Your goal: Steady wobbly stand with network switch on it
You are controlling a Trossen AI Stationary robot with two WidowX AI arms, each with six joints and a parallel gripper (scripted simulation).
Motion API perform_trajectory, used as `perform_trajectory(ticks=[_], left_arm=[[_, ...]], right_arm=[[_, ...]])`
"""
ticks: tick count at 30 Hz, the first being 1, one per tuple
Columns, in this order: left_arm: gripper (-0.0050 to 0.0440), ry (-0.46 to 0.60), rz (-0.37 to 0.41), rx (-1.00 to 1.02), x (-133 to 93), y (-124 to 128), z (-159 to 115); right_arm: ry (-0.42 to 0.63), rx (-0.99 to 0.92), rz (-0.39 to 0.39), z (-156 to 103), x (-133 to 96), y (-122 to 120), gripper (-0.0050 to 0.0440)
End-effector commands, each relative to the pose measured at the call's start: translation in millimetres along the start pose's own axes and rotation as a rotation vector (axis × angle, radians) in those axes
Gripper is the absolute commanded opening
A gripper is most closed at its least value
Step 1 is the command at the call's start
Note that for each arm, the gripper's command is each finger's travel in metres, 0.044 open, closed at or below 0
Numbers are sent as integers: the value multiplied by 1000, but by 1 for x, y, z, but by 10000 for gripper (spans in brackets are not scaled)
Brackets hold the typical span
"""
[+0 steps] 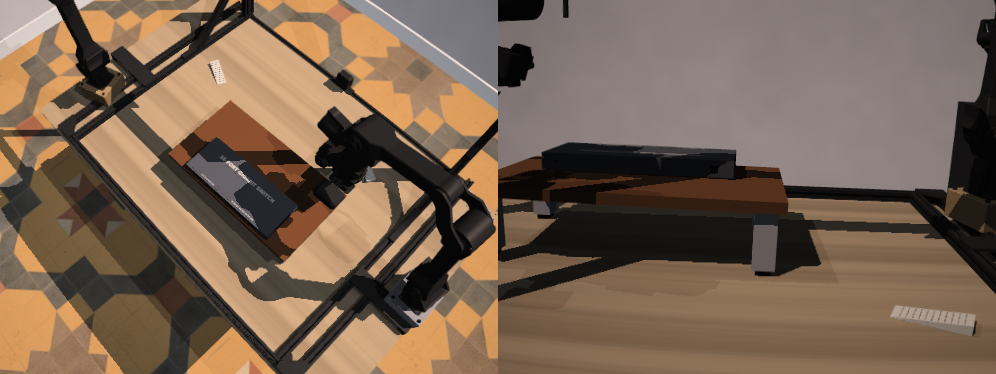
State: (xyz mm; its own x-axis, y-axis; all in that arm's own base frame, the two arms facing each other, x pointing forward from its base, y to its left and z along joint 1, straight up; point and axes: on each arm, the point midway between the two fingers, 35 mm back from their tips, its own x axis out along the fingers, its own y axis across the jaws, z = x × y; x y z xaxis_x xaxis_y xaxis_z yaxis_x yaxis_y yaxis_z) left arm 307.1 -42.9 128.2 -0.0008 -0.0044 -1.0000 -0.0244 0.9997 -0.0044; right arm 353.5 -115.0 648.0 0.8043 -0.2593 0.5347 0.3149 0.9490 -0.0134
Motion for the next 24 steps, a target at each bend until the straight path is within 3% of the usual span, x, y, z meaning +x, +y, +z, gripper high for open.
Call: perform_trajectory(ticks=[1, 6, 16, 23, 24], left_arm=[[0, 0, 0, 0, 0, 0, 0], [0, 0, 0, 0, 0, 0, 0], [0, 0, 0, 0, 0, 0, 0], [0, 0, 0, 0, 0, 0, 0], [0, 0, 0, 0, 0, 0, 0]], right_arm=[[-121, 4, -2, 44, -6, -1, 0], [-116, 1, -2, 42, -10, -1, 0], [-497, 4, -7, 162, -59, -2, 0], [-494, 1, -6, 160, -63, -2, 0], [-532, 2, -7, 171, -69, -2, 0]])
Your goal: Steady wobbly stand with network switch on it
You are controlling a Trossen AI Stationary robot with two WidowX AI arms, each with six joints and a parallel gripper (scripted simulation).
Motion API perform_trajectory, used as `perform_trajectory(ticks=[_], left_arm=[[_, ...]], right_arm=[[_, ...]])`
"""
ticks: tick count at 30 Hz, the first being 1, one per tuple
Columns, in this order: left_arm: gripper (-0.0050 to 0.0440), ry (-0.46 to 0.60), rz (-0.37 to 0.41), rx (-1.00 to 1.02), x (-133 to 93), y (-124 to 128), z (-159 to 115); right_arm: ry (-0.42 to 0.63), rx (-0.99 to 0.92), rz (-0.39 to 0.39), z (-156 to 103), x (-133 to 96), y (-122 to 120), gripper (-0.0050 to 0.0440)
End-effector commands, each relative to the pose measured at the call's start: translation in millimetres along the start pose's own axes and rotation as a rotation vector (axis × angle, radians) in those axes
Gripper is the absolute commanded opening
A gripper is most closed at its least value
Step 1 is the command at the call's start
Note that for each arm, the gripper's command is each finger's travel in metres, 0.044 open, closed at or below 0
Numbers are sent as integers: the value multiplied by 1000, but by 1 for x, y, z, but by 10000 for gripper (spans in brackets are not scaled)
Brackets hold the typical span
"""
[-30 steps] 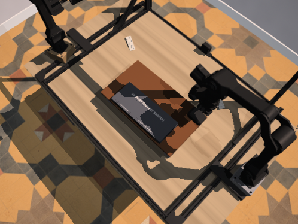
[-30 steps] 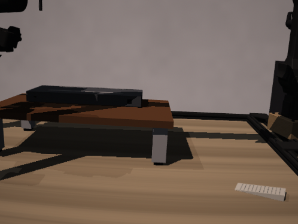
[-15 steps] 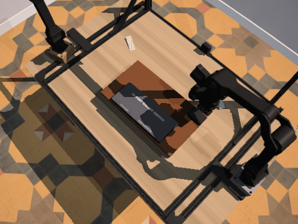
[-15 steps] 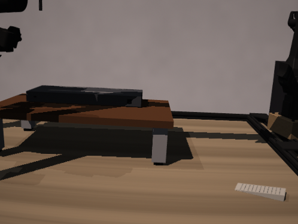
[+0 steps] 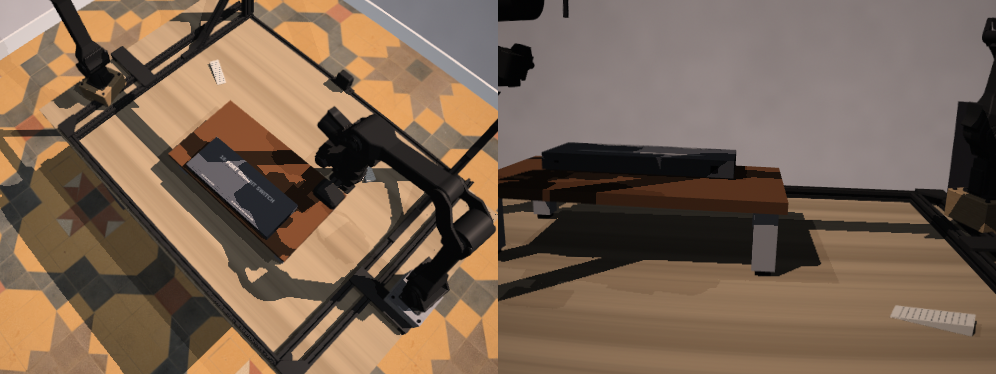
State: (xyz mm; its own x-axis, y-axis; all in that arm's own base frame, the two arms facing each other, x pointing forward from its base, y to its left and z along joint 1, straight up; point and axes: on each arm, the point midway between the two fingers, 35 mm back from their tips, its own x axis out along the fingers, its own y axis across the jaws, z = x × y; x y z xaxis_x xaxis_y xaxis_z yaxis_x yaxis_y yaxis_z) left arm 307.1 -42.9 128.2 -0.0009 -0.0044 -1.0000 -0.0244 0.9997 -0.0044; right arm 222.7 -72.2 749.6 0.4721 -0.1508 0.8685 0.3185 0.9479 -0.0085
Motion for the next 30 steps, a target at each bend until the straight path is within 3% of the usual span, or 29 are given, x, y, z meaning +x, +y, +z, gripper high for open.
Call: perform_trajectory(ticks=[1, 9, 16, 26, 30], left_arm=[[0, 0, 0, 0, 0, 0, 0], [0, 0, 0, 0, 0, 0, 0], [0, 0, 0, 0, 0, 0, 0], [0, 0, 0, 0, 0, 0, 0], [0, 0, 0, 0, 0, 0, 0]], right_arm=[[-82, 1, -1, 27, -2, 0, 0], [-384, 6, -5, 128, -22, -2, 0], [-374, 2, -4, 125, -24, -1, 0], [-658, 10, -7, 213, -60, -3, 0], [-658, 10, -7, 213, -60, -3, 0]])
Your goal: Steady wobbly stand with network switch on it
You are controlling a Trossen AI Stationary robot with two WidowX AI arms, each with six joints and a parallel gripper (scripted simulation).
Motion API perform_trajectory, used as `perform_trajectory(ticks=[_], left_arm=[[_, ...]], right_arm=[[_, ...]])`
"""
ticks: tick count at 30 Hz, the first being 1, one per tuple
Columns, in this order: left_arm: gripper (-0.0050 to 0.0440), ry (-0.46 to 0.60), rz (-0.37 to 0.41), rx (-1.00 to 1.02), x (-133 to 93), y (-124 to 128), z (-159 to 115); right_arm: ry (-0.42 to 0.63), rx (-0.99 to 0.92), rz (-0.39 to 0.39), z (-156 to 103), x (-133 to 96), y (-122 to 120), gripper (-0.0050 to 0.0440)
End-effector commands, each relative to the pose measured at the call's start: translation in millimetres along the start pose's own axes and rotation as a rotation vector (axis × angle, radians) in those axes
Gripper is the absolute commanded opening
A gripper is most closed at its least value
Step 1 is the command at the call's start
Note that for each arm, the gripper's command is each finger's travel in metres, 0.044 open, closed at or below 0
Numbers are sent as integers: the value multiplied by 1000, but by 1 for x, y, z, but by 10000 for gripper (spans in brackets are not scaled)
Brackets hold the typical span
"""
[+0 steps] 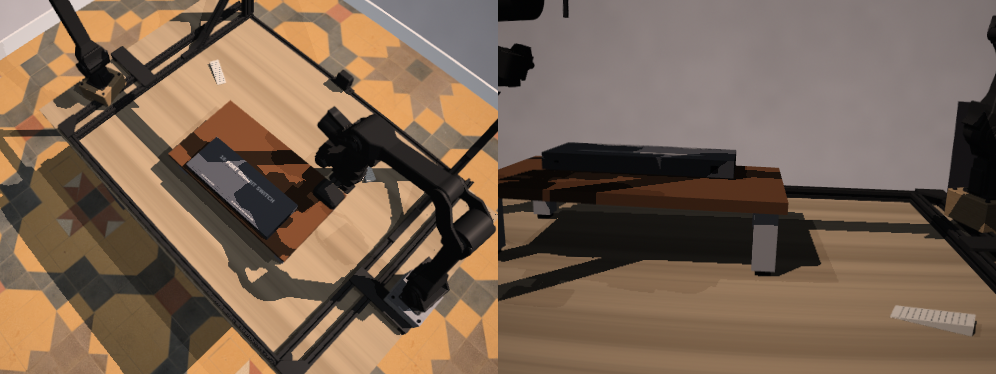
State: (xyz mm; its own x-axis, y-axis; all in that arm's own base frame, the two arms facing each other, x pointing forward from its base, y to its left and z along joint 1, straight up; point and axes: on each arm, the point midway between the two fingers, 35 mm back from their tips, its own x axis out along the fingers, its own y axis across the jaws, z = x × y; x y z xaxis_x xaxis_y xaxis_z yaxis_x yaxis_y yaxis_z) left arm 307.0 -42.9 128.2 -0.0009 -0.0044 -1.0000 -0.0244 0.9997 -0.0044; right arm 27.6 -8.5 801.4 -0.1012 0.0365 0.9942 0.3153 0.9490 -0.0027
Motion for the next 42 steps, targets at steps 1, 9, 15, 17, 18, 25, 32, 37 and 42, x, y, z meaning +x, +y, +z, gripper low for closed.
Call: perform_trajectory(ticks=[1, 9, 15, 17, 18, 25, 32, 37, 42], left_arm=[[0, 0, 0, 0, 0, 0, 0], [0, 0, 0, 0, 0, 0, 0], [0, 0, 0, 0, 0, 0, 0], [0, 0, 0, 0, 0, 0, 0], [0, 0, 0, 0, 0, 0, 0], [0, 0, 0, 0, 0, 0, 0], [0, 0, 0, 0, 0, 0, 0], [0, 0, 0, 0, 0, 0, 0], [0, 0, 0, 0, 0, 0, 0]], right_arm=[[-31, 5, -3, 9, 3, -1, 0], [-20, 304, -38, 7, 2, 6, 0], [-31, 478, -62, 11, 3, 8, 0], [-31, 478, -62, 11, 3, 8, 0], [-31, 478, -62, 11, 3, 8, 0], [-30, 455, -52, 10, 3, 8, 0], [-31, 478, -62, 11, 3, 8, 0], [22, 482, -42, -6, 2, 17, 0], [284, 524, 10, -82, -13, 56, 0]])
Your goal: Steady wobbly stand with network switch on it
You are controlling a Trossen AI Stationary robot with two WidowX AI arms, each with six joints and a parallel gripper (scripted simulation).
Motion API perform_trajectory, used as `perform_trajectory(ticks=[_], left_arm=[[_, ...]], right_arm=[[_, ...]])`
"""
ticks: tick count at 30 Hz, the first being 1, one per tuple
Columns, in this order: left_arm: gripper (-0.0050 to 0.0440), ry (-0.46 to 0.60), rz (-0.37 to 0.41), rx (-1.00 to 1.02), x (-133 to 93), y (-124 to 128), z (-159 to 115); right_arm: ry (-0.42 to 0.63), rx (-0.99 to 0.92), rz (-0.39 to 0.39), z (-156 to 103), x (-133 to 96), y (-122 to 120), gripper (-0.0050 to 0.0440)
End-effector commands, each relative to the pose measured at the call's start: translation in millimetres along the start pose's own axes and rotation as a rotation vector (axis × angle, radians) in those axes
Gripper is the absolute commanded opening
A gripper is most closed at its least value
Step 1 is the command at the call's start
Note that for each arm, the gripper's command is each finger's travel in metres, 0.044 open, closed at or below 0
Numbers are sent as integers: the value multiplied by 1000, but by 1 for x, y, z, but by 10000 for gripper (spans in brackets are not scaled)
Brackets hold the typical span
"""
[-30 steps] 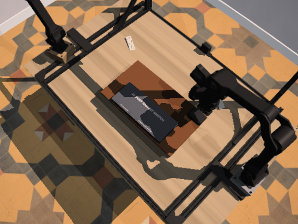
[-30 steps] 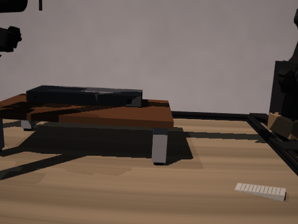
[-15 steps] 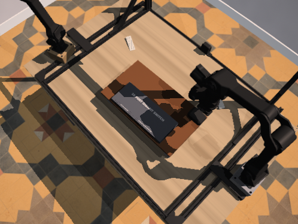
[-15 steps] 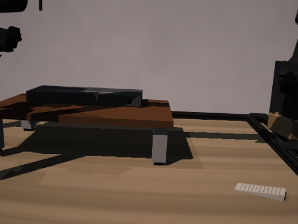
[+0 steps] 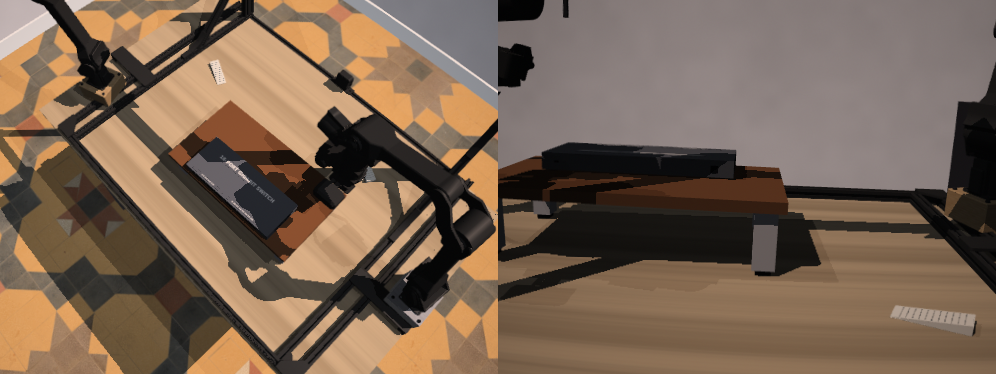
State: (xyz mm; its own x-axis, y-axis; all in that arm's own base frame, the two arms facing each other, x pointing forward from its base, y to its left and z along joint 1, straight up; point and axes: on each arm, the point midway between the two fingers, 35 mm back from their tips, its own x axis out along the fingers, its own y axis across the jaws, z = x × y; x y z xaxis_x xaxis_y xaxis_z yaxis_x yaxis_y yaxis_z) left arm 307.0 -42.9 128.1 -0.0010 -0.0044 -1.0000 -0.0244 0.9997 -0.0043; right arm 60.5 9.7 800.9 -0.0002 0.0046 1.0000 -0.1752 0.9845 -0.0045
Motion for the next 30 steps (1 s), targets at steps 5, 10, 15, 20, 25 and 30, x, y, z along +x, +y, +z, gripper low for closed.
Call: perform_trajectory(ticks=[5, 10, 15, 20, 25, 30], left_arm=[[0, 0, 0, 0, 0, 0, 0], [0, 0, 0, 0, 0, 0, 0], [0, 0, 0, 0, 0, 0, 0], [0, 0, 0, 0, 0, 0, 0], [0, 0, 0, 0, 0, 0, 0], [0, 0, 0, 0, 0, 0, 0]], right_arm=[[445, 64, -30, -141, -26, -5, 0], [445, 64, -30, -165, -31, -6, 0], [586, 81, -44, -203, -56, -6, 0], [842, 114, -75, -267, -97, -7, 0], [944, 125, -91, -308, -127, -7, 0], [978, 127, -95, -311, -134, -7, 0]])
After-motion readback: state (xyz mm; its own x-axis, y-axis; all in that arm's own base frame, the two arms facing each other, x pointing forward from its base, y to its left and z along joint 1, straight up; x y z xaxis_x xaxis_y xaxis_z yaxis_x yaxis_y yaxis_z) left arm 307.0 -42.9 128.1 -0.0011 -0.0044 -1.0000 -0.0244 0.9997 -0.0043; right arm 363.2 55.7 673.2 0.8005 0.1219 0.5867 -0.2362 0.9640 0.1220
